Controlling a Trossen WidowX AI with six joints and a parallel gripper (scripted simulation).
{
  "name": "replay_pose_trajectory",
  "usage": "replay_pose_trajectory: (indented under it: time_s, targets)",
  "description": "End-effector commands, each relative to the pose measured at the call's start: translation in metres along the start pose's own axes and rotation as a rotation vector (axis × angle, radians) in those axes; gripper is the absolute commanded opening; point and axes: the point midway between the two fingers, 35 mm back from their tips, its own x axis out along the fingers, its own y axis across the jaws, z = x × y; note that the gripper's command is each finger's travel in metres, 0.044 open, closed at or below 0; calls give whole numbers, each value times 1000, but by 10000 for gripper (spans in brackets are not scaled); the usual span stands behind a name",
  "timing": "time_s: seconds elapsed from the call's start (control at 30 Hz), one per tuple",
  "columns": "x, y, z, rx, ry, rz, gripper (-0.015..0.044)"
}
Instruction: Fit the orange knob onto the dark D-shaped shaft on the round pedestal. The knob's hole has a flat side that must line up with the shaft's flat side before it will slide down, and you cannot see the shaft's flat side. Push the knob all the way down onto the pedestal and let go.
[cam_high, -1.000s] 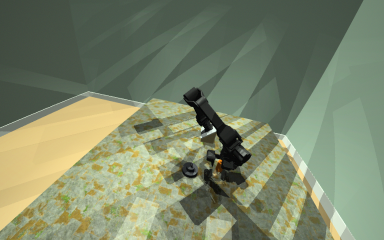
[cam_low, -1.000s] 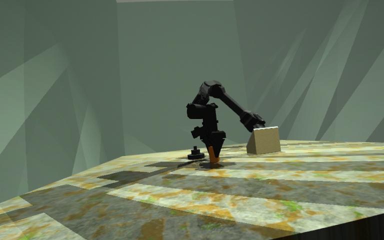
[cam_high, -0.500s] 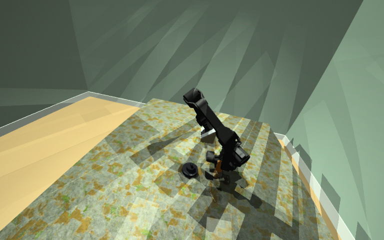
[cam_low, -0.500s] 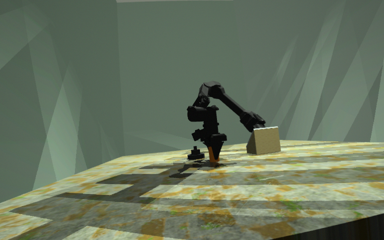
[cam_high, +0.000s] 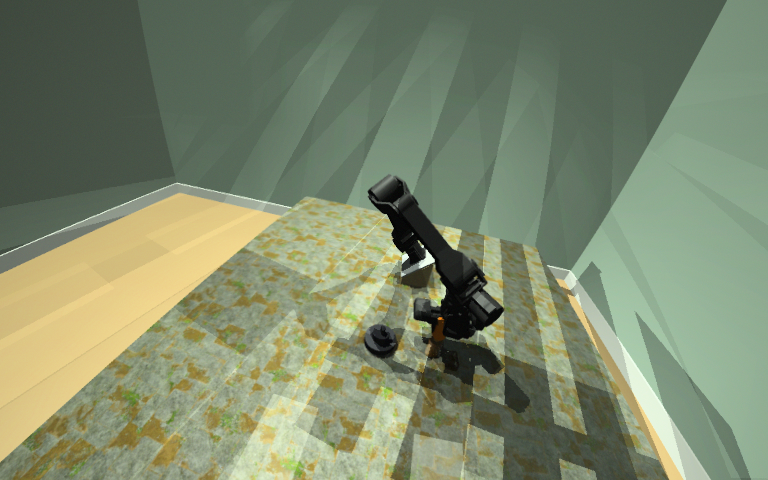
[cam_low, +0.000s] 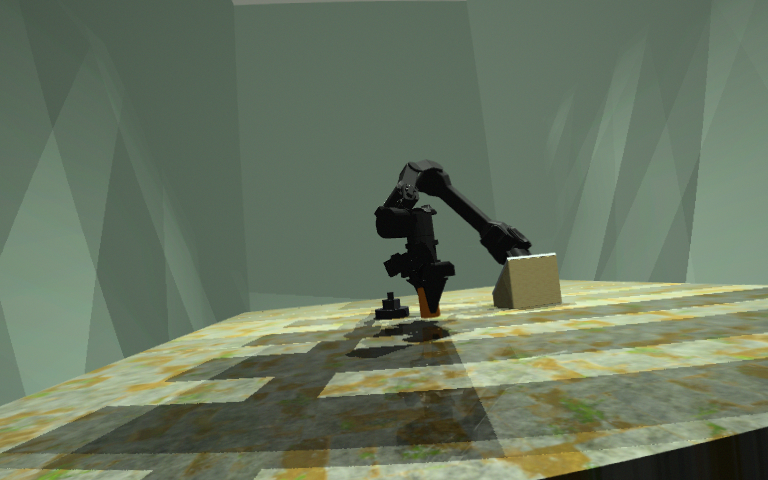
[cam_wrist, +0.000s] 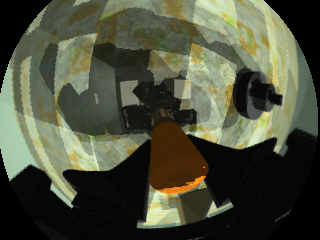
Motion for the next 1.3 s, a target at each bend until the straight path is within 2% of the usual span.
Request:
replay_pose_trajectory:
  time_s: [0.0, 0.5, 0.77, 1.27]
  targets:
    - [-32, 5, 8, 9, -22, 19, 0]
    - [-126, 2, -1, 9, -19, 16, 0]
    - [-127, 0, -1, 8, -19, 18, 0]
    - [-116, -37, 19, 1, -19, 36, 0]
